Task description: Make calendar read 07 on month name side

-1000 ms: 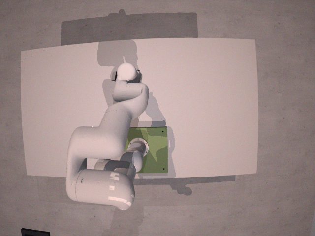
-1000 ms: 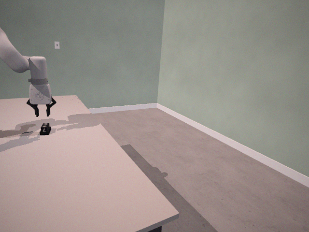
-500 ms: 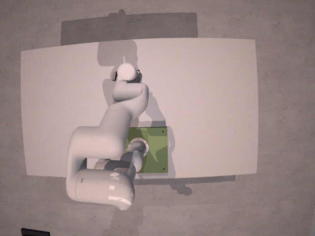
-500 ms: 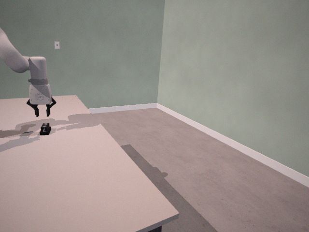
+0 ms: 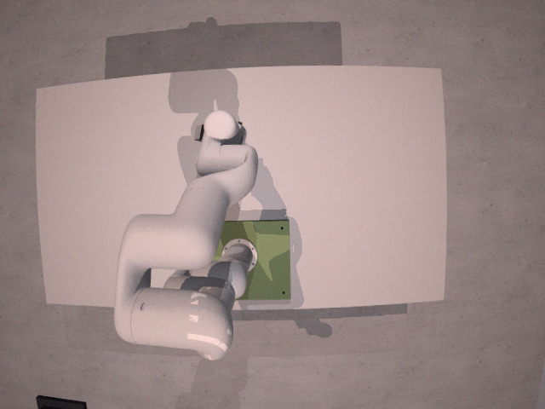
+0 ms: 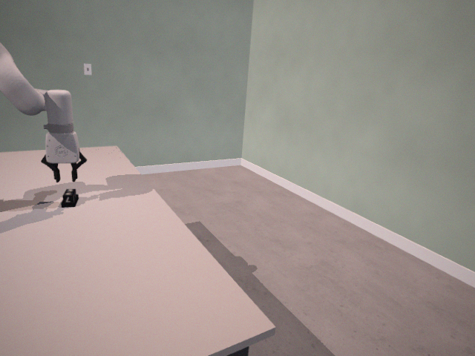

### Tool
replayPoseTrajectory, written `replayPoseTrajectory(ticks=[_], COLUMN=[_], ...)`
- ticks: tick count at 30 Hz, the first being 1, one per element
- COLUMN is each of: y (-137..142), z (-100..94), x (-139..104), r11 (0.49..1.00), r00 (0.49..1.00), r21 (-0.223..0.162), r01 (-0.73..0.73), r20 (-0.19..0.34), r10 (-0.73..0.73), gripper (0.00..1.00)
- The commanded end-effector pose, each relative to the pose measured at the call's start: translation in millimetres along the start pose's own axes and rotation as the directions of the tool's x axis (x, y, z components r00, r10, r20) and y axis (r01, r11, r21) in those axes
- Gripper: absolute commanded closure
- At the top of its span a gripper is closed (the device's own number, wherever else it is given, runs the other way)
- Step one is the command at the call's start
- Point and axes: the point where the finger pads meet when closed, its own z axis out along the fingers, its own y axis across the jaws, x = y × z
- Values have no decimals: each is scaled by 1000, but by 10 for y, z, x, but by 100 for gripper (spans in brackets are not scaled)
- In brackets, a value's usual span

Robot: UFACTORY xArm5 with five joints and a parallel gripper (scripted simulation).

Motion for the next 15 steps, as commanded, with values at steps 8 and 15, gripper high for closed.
replayPoseTrajectory(ticks=[8,15], y=[13,14], z=[157,234], x=[0,-1], r11=[1000,1000], r00=[1000,1000], r21=[-3,-3], r01=[0,0], r20=[-1,-1], r10=[0,0], gripper=[51,51])
